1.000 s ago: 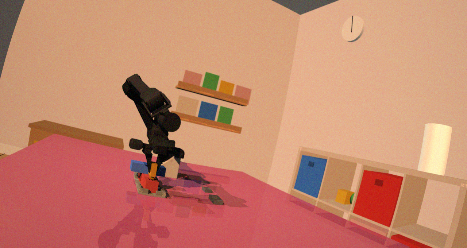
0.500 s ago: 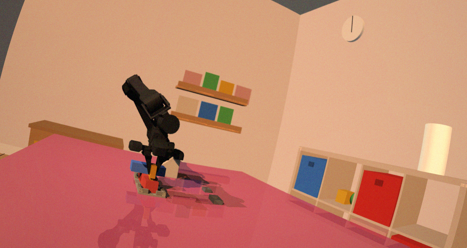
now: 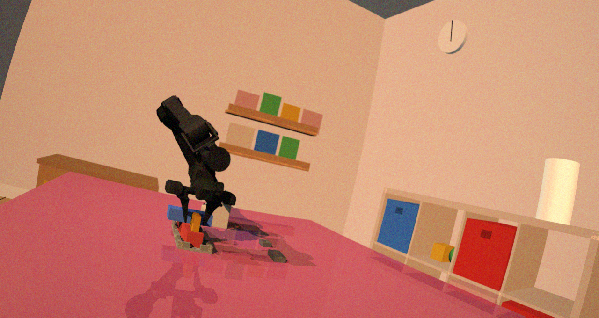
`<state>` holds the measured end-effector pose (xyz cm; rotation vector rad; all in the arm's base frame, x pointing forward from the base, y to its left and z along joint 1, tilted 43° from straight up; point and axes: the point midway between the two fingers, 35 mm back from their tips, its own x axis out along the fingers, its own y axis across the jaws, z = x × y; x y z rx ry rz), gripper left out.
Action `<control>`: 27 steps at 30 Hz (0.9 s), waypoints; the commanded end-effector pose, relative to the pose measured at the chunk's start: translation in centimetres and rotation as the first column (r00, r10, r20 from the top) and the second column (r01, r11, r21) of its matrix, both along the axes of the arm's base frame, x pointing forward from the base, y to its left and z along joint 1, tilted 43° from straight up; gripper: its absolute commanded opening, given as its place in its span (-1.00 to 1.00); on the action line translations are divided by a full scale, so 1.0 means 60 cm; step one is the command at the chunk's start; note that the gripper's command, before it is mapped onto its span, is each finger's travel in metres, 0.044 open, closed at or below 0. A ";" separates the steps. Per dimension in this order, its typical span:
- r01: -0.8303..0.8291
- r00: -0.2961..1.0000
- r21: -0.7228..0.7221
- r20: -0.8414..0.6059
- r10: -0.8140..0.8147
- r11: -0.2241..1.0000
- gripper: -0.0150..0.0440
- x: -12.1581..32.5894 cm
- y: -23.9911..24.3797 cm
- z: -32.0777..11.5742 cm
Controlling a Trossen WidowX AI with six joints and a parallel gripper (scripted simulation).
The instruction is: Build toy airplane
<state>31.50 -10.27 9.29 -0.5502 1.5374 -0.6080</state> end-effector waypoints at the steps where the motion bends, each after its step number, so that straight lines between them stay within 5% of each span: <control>1: 0.001 1.000 0.000 0.000 -0.001 1.000 0.39 0.000 0.000 0.000; 11: -0.004 1.000 0.001 -0.001 0.004 1.000 0.39 0.008 0.100 0.108; 27: -0.004 1.000 0.000 -0.001 0.004 1.000 0.39 0.012 0.102 0.111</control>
